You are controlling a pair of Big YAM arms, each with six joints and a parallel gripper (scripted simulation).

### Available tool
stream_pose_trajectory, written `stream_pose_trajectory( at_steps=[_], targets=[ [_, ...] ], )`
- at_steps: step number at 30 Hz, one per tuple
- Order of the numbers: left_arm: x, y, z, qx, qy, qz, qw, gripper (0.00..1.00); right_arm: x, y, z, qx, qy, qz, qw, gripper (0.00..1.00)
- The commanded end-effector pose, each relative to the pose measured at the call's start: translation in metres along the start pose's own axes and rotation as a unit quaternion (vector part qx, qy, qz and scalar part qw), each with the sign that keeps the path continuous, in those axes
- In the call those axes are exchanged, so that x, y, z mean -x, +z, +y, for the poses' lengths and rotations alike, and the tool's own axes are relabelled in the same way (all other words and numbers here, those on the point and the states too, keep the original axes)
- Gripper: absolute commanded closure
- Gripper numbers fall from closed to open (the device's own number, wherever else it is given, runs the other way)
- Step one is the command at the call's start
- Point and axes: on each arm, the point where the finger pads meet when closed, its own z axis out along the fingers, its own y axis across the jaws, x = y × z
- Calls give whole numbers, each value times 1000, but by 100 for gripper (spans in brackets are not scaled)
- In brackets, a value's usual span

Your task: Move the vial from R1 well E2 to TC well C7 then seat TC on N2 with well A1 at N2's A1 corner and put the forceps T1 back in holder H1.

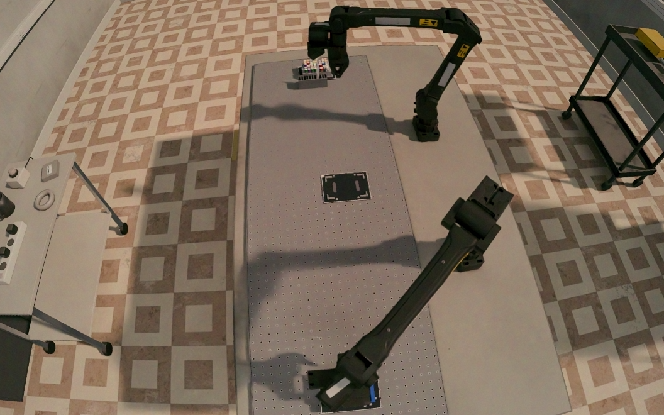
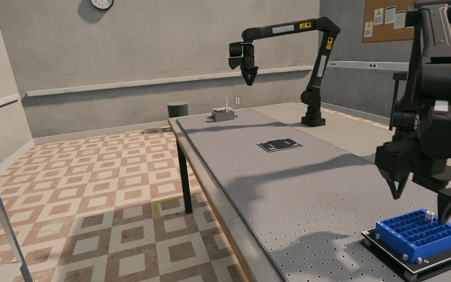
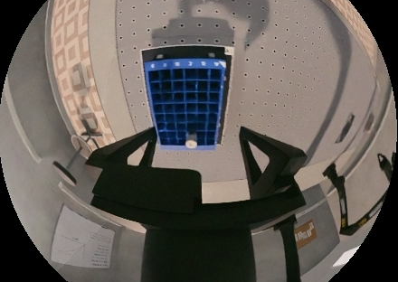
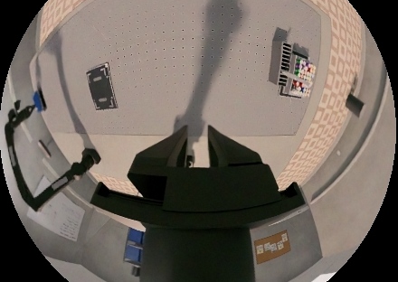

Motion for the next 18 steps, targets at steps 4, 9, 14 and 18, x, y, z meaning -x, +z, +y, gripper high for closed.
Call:
stream_pose_trajectory(
  at_steps=[4,9,14,18],
  targets=[
    [4,-34,-23,16,-2,-22,1000,0,8,-13,-2,-4,3,-17,1000,76],
    [-3,-41,-42,14,-2,-19,1000,0,8,-13,-2,-4,3,-17,1000,76],
    [-8,-45,-54,11,-2,-16,1000,0,8,-13,-2,-4,3,-17,1000,76],
    [-11,-50,-68,12,-2,-18,1000,0,8,-13,-2,-4,3,-17,1000,76]
  ],
)
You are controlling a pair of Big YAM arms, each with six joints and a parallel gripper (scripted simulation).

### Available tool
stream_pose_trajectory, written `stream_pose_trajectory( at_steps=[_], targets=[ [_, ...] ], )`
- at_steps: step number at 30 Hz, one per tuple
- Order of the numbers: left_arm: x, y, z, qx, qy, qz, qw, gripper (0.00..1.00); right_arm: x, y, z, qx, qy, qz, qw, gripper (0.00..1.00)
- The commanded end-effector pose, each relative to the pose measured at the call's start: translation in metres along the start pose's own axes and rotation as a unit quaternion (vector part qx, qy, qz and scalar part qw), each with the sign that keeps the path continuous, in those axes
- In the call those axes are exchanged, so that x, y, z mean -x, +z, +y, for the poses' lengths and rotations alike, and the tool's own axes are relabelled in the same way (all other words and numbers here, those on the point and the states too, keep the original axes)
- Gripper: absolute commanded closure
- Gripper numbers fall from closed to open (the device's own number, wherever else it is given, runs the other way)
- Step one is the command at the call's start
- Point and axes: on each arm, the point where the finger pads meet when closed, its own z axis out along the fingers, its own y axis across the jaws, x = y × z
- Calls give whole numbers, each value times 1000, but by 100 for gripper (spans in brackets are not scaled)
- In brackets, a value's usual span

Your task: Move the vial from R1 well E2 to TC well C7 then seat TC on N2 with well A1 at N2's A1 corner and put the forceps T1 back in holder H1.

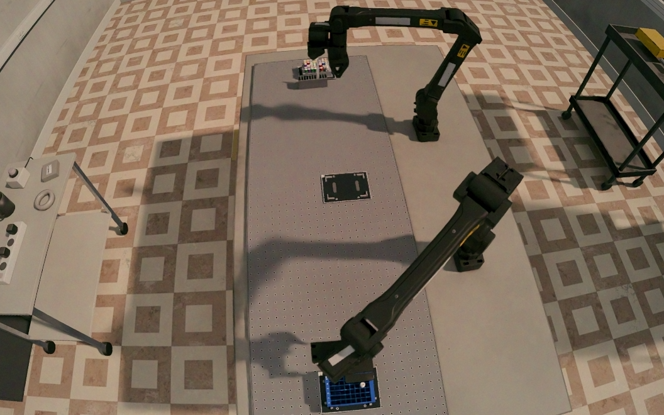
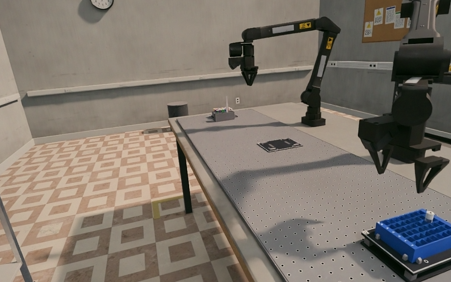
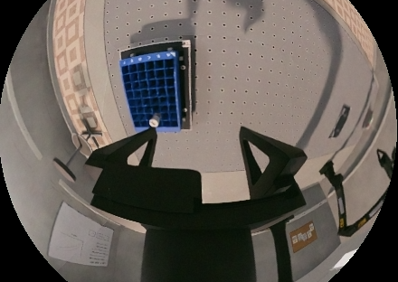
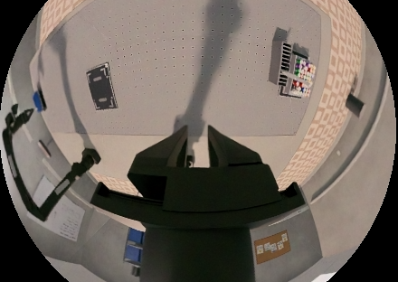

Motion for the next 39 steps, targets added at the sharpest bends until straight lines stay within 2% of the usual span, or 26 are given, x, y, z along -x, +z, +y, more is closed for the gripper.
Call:
stream_pose_trajectory(
  at_steps=[1,13,14,15,30,31,32,33,39],
  targets=[
    [0,-20,-15,5,-5,-10,1000,0,8,-13,-2,-4,3,-17,1000,76],
    [-11,-34,-50,4,-5,-9,1000,0,8,-13,-2,-4,3,-17,1000,76],
    [-2,-45,-47,15,-5,-25,1000,0,8,-13,-2,-4,3,-17,1000,76],
    [-11,-37,-56,6,-5,-12,1000,0,8,-13,-2,-4,3,-17,1000,76],
    [-26,-56,-103,4,-5,-8,1000,0,8,-13,-2,-4,3,-17,1000,76],
    [-12,-76,-98,16,-5,-31,999,0,8,-13,-2,-4,3,-17,1000,76],
    [-26,-62,-109,5,-5,-11,1000,0,8,-13,-2,-4,3,-17,1000,76],
    [-30,-60,-114,4,-5,-8,1000,0,8,-13,-2,-4,3,-17,1000,76],
    [-36,-69,-135,3,-5,-8,1000,0,8,-13,-2,-4,3,-17,1000,76]
  ],
)
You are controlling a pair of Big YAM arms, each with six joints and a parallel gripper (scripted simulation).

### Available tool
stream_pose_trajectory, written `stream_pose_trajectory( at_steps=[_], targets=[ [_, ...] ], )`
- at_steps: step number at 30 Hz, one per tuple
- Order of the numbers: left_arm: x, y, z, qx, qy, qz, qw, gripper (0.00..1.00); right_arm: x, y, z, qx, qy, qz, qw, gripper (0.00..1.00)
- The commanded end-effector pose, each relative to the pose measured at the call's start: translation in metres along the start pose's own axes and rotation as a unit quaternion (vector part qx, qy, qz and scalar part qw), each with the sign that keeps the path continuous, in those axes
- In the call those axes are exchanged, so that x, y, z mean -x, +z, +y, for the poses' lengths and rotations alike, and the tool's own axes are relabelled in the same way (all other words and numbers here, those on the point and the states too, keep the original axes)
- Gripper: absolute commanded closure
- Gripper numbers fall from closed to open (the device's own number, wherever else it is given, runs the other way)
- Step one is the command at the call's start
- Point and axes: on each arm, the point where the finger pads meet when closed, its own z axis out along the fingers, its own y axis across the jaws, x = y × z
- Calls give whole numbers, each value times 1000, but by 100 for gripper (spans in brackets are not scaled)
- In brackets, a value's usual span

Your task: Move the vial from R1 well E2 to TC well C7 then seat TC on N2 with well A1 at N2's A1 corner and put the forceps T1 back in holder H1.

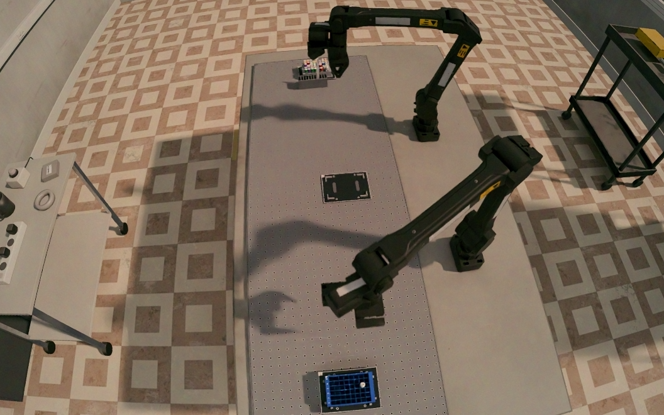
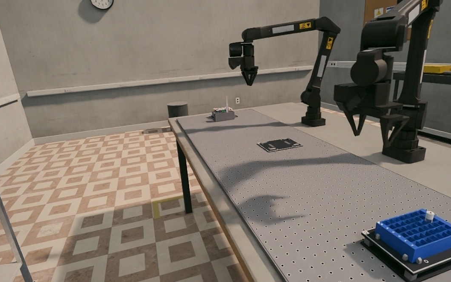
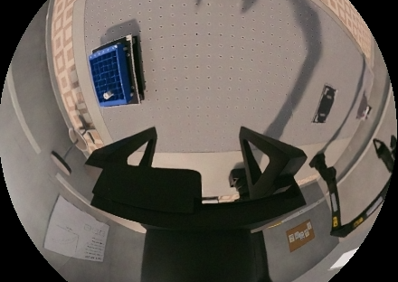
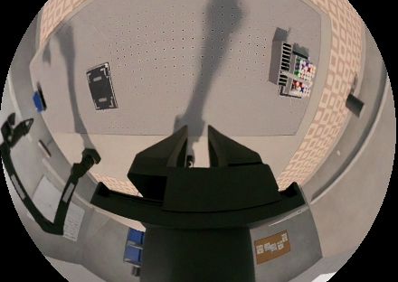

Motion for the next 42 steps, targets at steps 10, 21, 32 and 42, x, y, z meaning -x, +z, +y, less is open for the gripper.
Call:
stream_pose_trajectory(
  at_steps=[10,21,32,42],
  targets=[
    [0,-39,-37,10,-6,-24,1000,0,8,-13,-2,-4,3,-17,1000,76],
    [-18,-47,-79,5,-6,-14,1000,0,8,-13,-2,-4,3,-17,1000,76],
    [-24,-65,-110,6,-6,-20,1000,0,8,-13,-2,-4,3,-17,1000,76],
    [-25,-62,-111,5,-17,-15,1000,0,8,-13,-2,-4,3,-17,1000,76]
  ],
)
